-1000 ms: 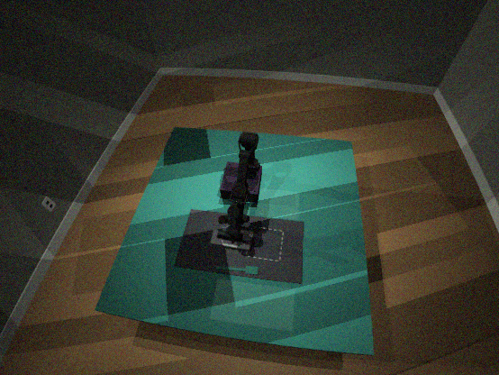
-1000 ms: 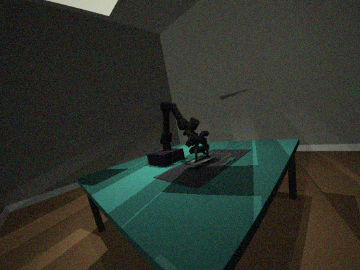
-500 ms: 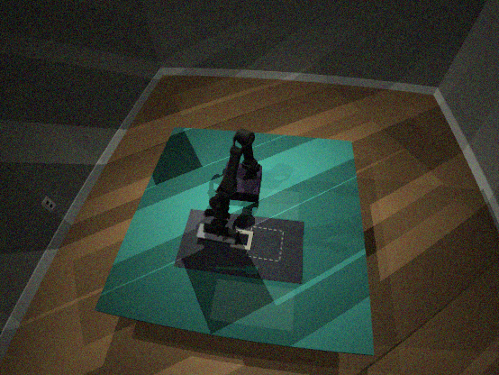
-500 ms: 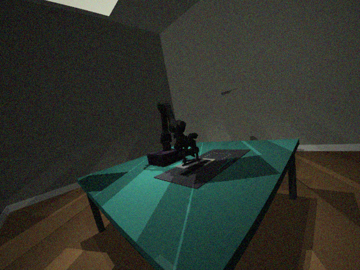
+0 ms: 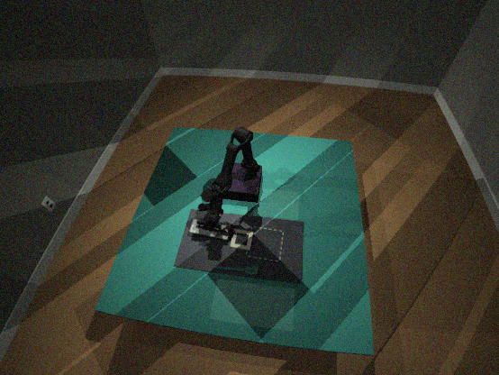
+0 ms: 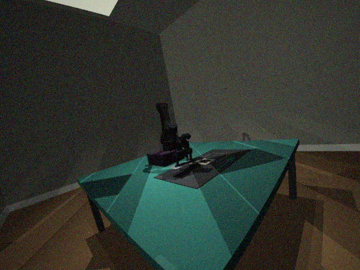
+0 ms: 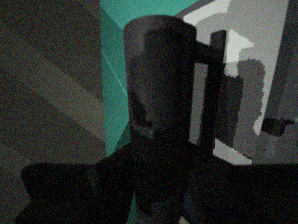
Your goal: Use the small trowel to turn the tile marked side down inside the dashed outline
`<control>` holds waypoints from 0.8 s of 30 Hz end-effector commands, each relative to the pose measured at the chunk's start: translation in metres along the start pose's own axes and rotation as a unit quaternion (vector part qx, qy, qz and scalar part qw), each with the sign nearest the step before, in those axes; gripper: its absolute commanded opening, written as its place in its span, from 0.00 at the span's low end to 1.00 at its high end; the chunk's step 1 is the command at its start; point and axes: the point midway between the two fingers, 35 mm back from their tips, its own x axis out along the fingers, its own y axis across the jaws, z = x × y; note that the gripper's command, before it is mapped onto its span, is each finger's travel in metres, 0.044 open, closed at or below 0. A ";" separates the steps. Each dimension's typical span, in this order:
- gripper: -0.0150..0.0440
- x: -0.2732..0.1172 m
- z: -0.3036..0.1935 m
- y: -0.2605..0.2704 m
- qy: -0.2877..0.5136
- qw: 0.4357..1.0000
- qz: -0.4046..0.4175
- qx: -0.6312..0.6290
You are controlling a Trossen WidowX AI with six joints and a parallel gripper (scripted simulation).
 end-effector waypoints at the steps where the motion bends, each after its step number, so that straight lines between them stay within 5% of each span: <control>1: 0.25 0.000 0.002 0.003 -0.001 1.000 0.009 -0.006; 24: 0.25 0.029 -0.004 -0.020 -0.001 1.000 0.009 -0.005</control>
